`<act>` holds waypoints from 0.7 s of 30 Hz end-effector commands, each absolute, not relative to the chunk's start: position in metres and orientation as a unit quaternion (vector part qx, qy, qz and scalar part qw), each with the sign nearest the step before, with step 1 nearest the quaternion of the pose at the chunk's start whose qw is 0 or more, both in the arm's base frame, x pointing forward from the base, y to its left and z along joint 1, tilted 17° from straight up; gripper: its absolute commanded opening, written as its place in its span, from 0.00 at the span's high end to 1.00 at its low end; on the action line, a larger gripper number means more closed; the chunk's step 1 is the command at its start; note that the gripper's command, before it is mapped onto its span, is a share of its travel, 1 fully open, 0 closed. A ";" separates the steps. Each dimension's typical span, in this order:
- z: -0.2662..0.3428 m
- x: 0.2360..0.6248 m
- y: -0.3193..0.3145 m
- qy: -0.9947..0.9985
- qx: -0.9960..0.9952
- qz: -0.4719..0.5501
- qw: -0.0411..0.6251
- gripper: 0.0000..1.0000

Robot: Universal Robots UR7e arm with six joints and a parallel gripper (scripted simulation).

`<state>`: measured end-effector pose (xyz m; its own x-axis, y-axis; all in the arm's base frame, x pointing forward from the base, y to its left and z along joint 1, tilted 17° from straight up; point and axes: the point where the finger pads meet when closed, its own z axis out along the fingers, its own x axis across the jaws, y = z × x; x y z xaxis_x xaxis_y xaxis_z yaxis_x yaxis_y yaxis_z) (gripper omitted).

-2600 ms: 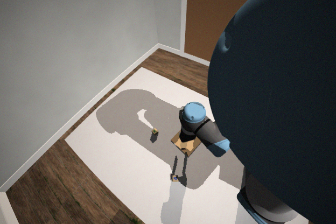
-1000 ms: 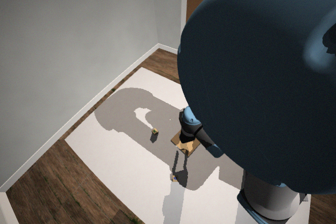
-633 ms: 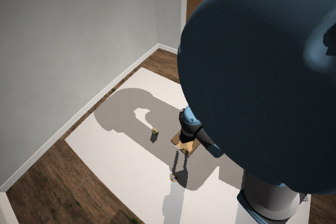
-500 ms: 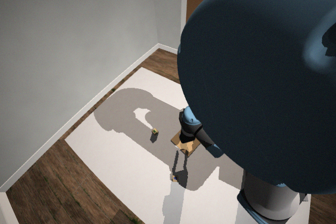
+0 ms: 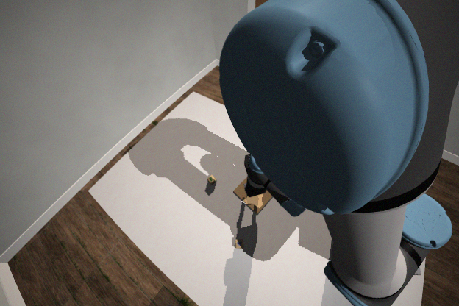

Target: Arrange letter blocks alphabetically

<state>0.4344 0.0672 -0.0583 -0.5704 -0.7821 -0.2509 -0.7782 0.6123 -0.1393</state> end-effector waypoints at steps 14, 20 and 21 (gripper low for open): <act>-0.077 0.440 0.069 0.886 -0.440 -0.007 0.145 0.00; -0.077 0.440 0.069 0.886 -0.440 -0.007 0.145 0.00; -0.077 0.440 0.069 0.886 -0.440 -0.007 0.145 0.00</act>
